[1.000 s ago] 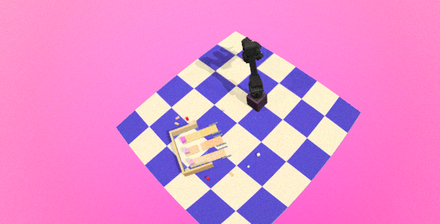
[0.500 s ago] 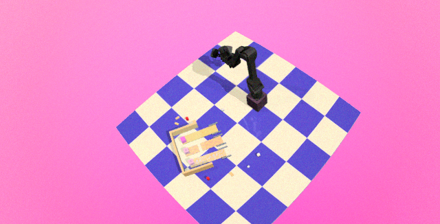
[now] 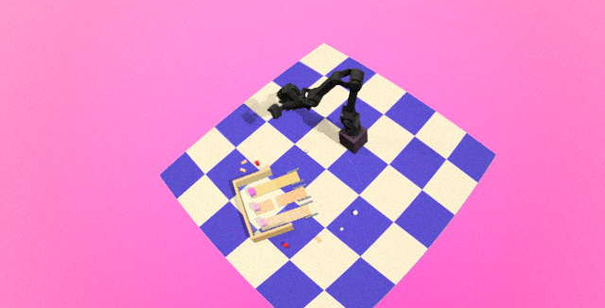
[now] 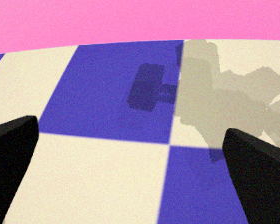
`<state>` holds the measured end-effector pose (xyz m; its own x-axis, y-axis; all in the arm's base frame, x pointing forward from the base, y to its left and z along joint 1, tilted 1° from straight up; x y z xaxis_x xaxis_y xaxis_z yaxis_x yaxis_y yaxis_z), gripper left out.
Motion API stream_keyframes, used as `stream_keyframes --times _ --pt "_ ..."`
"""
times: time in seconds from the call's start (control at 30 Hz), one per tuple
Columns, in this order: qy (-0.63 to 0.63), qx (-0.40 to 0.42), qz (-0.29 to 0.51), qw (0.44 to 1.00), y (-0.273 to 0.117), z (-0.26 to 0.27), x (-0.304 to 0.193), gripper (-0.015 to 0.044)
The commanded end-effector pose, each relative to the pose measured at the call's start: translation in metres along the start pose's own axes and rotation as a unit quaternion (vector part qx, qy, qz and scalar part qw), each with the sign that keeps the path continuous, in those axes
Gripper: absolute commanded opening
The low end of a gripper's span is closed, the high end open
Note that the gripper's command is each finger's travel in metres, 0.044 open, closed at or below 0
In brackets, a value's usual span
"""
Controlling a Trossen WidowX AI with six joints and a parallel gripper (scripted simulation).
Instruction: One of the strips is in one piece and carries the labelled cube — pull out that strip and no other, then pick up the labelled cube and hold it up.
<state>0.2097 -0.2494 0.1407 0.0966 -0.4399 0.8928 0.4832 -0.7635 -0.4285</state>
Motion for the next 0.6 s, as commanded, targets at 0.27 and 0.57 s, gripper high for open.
stream_keyframes --times 0.27,0.57 --pt "-0.269 0.297 0.048 0.915 -0.104 0.15 -0.057 0.04" --pt "-0.415 0.465 0.037 0.781 -0.198 0.189 -0.101 0.04"
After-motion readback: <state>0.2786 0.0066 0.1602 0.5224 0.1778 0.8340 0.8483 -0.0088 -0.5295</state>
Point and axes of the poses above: the point midway between the two fingers, 35 mm back from their tips, its own y axis out along the fingers, its own z axis across the jaws, x = y × z, the point moved 4 cm from there along -y, back along the fingers, and after that the axes turned 12 degrees about -y, right-handed, at the moved point
